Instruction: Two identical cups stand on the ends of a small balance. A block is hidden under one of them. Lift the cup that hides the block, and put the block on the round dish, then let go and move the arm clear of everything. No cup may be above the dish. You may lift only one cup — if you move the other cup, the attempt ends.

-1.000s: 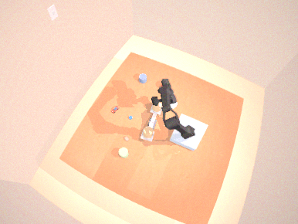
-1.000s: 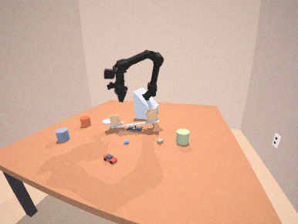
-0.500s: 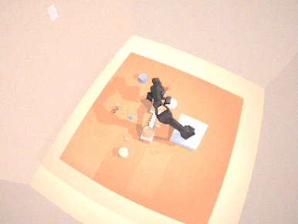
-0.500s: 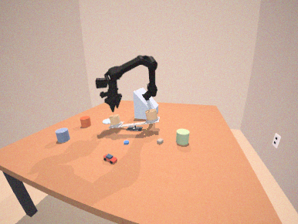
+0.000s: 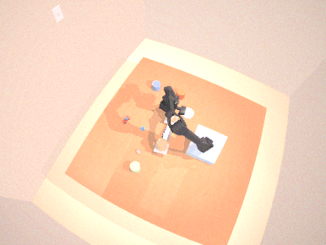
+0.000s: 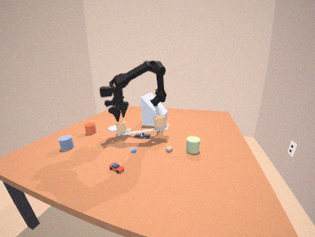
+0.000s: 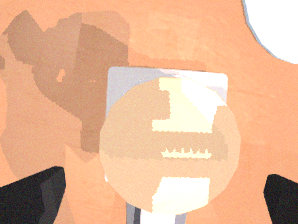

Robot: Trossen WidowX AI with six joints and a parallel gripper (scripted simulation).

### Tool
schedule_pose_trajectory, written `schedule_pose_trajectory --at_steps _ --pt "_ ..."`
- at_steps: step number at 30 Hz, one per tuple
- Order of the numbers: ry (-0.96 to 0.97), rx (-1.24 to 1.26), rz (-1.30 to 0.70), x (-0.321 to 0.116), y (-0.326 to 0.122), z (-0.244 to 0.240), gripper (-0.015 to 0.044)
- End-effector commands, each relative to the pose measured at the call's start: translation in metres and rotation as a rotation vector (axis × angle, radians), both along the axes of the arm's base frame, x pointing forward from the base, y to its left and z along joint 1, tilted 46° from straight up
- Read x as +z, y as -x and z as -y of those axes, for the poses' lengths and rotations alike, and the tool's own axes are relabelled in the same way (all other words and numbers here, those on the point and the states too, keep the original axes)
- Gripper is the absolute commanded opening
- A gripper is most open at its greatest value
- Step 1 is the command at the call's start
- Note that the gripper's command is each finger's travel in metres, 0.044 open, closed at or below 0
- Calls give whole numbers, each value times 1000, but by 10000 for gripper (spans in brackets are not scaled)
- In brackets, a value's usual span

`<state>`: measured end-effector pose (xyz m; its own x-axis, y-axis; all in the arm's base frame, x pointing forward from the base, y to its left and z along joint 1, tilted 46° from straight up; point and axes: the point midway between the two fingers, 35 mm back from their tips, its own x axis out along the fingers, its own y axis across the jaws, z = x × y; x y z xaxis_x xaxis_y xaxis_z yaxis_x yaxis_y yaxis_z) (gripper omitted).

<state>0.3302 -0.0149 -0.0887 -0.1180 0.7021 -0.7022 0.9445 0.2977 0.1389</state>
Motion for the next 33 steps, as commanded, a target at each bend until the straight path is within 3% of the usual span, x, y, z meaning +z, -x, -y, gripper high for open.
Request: schedule_pose_trajectory --at_steps 1,33 --pt "-3 -9 -11 -5 2 -3 440" --pt "-5 -9 -11 -40 8 -40 440"
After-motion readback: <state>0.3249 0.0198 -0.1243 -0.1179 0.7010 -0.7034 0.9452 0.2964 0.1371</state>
